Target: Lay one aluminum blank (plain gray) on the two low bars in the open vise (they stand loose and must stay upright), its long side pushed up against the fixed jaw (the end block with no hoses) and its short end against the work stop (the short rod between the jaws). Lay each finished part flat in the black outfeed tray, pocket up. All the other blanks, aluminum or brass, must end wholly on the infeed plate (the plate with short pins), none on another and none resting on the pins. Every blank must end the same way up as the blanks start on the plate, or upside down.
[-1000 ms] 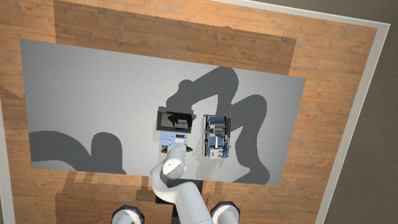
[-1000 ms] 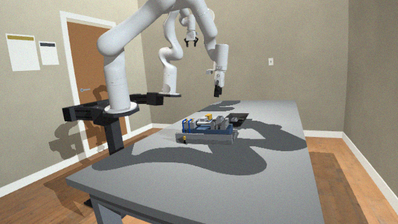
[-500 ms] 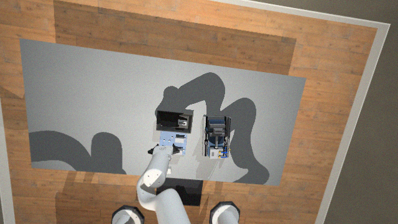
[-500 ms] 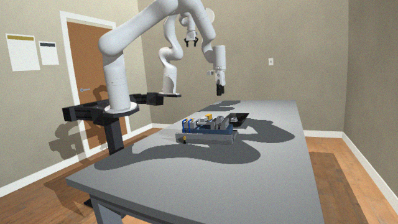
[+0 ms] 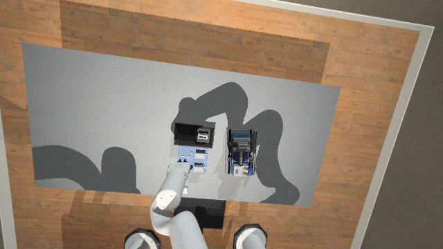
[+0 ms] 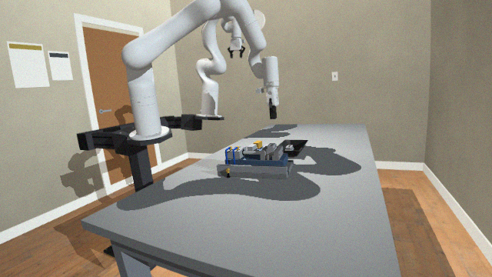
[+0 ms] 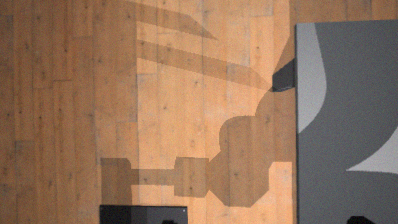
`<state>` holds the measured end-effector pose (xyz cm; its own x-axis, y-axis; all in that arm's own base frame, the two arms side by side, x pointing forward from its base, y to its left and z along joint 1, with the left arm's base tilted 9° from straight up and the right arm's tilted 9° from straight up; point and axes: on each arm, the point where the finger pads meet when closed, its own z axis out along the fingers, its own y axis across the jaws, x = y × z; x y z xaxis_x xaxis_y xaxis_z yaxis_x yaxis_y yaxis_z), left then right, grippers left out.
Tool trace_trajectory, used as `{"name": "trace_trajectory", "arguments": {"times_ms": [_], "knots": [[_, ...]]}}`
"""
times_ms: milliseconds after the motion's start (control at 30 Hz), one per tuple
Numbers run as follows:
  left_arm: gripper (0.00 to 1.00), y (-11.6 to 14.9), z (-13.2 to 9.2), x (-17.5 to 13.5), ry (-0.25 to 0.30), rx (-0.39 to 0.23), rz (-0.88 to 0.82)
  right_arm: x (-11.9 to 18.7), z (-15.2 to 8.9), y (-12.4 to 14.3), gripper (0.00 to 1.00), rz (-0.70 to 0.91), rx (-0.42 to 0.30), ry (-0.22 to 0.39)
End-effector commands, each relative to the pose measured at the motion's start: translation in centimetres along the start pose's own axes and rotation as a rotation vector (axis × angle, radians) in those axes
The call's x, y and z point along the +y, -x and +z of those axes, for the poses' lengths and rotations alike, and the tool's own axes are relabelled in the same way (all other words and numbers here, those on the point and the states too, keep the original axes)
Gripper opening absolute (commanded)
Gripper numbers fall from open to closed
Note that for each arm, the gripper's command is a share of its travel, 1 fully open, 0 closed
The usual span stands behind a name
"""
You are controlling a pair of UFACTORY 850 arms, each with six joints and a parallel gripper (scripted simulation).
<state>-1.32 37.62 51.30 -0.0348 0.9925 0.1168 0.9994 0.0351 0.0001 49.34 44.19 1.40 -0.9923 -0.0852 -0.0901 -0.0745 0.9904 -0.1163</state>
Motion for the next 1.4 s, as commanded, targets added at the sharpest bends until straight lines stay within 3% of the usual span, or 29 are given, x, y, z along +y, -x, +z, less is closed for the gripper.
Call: {"name": "trace_trajectory", "arguments": {"times_ms": [0,1367], "knots": [[1.00,-0.04,-0.08,0.00,0.000,0.002,0.000,0.08,-0.11,0.08,0.00,0.000,-0.002,0.001],[1.00,-0.04,-0.08,0.00,0.000,0.002,0.000,0.03,0.79,0.10,0.00,0.000,-0.002,0.001]]}}
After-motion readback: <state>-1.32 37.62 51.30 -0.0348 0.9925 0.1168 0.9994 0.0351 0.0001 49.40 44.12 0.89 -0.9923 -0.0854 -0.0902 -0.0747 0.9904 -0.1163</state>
